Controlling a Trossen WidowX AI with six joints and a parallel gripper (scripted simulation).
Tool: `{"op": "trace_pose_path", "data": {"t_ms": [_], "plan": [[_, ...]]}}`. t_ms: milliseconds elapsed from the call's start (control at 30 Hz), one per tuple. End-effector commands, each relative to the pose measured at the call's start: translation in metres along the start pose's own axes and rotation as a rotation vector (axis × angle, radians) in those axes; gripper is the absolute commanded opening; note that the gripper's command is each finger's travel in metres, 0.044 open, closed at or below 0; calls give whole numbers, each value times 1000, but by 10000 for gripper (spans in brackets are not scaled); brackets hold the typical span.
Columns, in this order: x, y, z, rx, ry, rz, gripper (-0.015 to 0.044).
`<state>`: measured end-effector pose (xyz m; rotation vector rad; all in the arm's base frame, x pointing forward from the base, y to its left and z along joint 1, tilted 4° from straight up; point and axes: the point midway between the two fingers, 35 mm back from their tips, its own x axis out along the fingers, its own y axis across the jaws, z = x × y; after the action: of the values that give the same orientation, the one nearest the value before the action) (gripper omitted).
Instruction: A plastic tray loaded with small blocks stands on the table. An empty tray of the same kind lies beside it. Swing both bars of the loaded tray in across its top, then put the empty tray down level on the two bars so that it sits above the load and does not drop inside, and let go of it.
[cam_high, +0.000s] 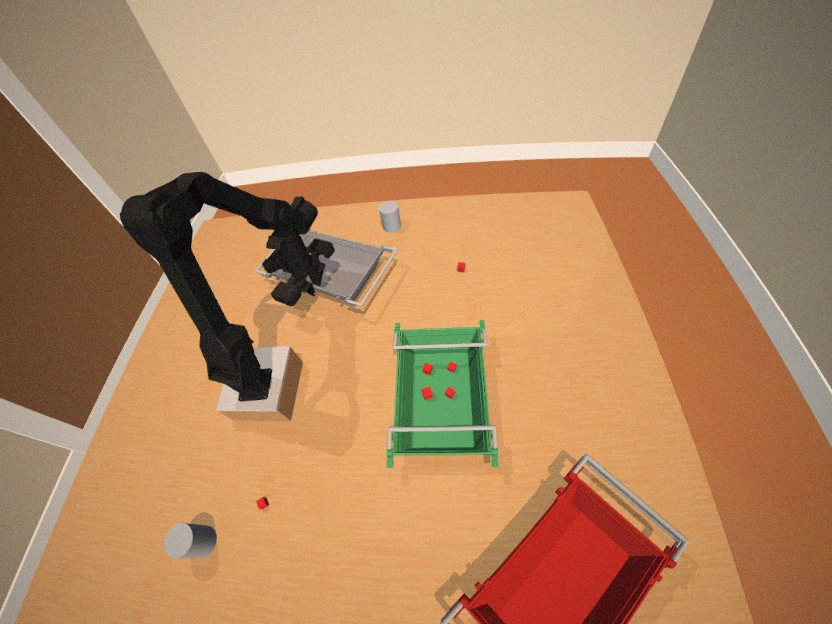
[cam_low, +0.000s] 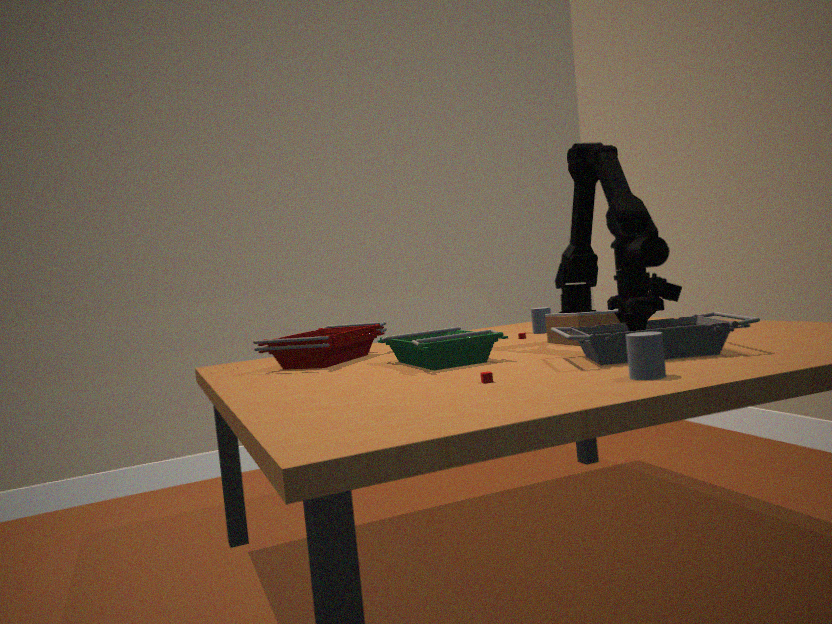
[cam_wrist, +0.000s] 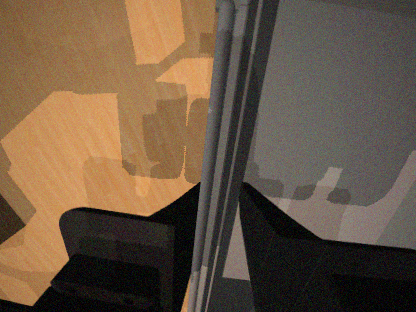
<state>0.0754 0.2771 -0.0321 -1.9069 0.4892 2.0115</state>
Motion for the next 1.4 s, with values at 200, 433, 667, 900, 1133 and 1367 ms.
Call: {"op": "trace_pose_path", "data": {"t_ms": [200, 433, 667, 900, 1133, 1367], "plan": [[-1, 2, 0, 1, -2, 10, 21], [-37, -1, 1, 1, -2, 10, 0], [-80, 1, 0, 1, -2, 10, 0], [-80, 1, 0, 1, -2, 10, 0], [-82, 0, 0, 1, -2, 10, 0], [-102, -14, 3, 1, -2, 8, 0]]}}
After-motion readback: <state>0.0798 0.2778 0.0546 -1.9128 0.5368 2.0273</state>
